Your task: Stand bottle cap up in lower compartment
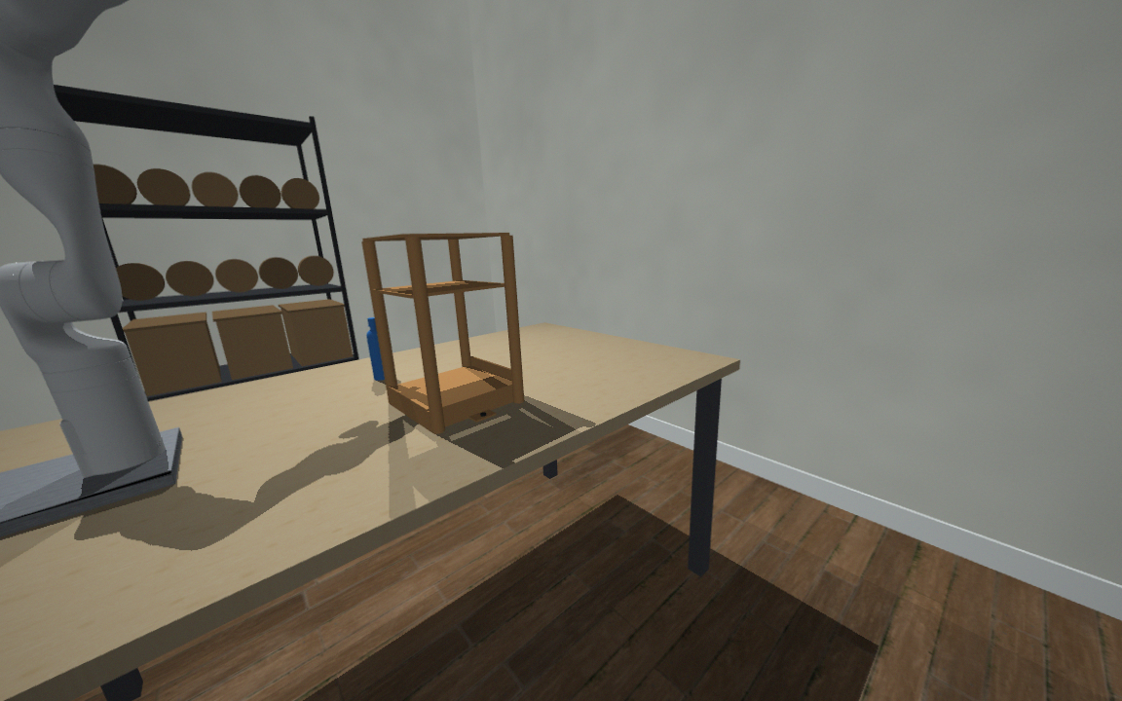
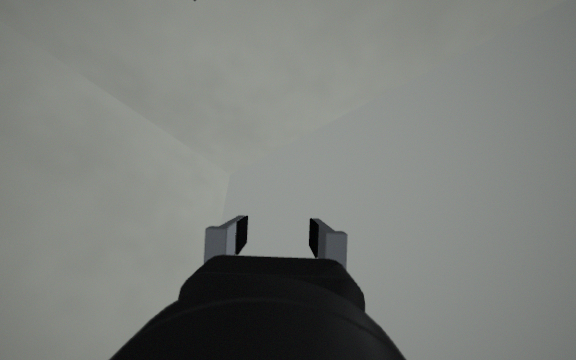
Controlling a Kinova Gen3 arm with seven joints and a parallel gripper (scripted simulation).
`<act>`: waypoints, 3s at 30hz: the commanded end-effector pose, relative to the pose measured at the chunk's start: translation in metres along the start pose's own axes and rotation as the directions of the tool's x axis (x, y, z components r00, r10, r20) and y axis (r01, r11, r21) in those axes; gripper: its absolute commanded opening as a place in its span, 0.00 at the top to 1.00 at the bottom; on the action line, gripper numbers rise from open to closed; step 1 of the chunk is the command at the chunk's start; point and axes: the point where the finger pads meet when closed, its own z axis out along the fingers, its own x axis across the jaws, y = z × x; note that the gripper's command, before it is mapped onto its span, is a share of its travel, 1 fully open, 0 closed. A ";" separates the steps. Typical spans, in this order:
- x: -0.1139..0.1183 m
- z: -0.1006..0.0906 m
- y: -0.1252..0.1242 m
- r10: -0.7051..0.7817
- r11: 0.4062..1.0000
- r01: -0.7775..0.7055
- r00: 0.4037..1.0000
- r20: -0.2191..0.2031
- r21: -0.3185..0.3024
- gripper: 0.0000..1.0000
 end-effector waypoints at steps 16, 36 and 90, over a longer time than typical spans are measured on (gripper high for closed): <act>0.001 0.000 0.001 0.000 1.000 0.000 1.000 -0.002 -0.001 0.00; -0.080 0.001 0.016 0.011 0.998 -0.002 0.988 0.157 -0.061 0.00; -0.373 -0.096 0.062 0.111 0.973 0.068 0.705 0.701 -0.222 0.00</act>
